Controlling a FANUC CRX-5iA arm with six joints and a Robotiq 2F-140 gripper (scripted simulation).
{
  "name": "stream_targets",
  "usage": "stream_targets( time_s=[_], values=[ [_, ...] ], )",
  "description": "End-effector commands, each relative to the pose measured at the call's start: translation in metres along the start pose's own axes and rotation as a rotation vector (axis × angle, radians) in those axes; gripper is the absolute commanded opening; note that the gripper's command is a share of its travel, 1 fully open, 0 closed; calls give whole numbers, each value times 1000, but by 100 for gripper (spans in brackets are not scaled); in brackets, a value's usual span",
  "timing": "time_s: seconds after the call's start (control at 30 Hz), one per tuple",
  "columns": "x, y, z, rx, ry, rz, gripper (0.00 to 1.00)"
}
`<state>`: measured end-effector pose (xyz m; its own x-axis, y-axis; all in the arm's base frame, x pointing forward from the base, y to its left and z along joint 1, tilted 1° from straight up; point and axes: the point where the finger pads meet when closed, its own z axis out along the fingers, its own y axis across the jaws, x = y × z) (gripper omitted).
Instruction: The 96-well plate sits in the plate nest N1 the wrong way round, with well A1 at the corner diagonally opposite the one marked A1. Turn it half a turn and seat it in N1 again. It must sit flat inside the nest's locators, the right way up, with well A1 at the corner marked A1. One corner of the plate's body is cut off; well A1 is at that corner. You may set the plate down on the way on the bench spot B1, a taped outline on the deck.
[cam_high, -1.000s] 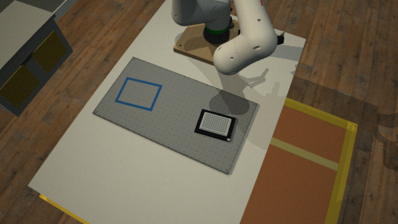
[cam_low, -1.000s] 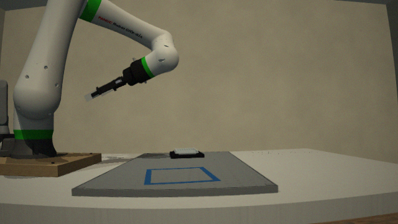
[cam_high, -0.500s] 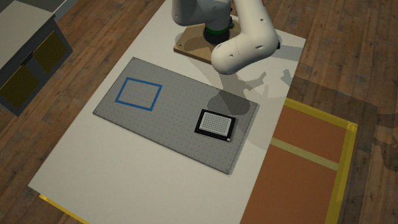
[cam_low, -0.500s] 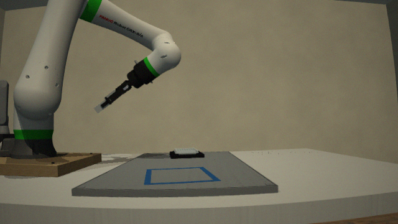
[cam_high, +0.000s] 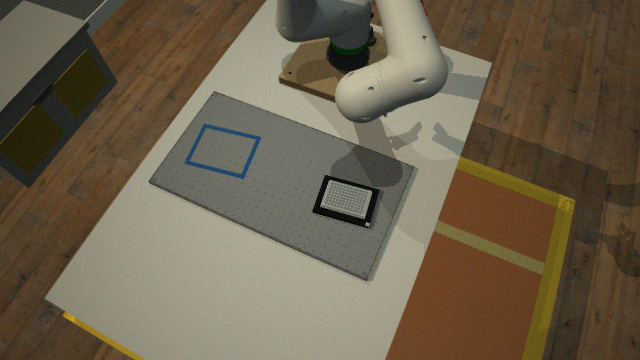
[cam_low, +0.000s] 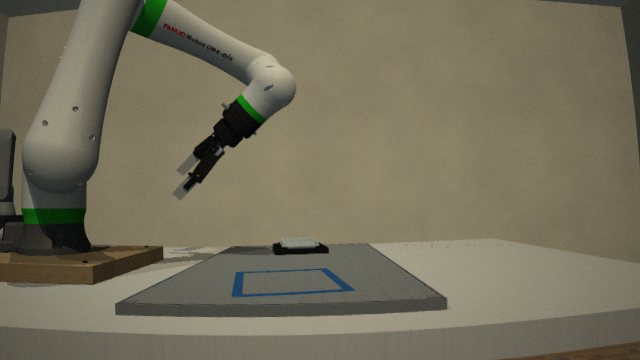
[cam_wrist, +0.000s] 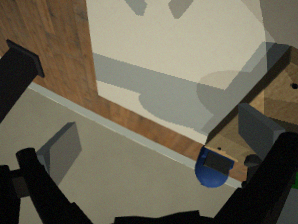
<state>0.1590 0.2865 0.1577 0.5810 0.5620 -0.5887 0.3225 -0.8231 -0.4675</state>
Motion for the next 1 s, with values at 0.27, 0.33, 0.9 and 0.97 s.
stream_targets(
  time_s=[0.27, 0.33, 0.9, 0.97],
  values=[
    [36, 27, -14, -98, 111, -184, 100],
    [44, 32, -17, -98, 111, -184, 100],
    [96, 73, -49, -273, 219, -446, 100],
    [103, 78, -54, -311, 235, -498, 100]
  ],
)
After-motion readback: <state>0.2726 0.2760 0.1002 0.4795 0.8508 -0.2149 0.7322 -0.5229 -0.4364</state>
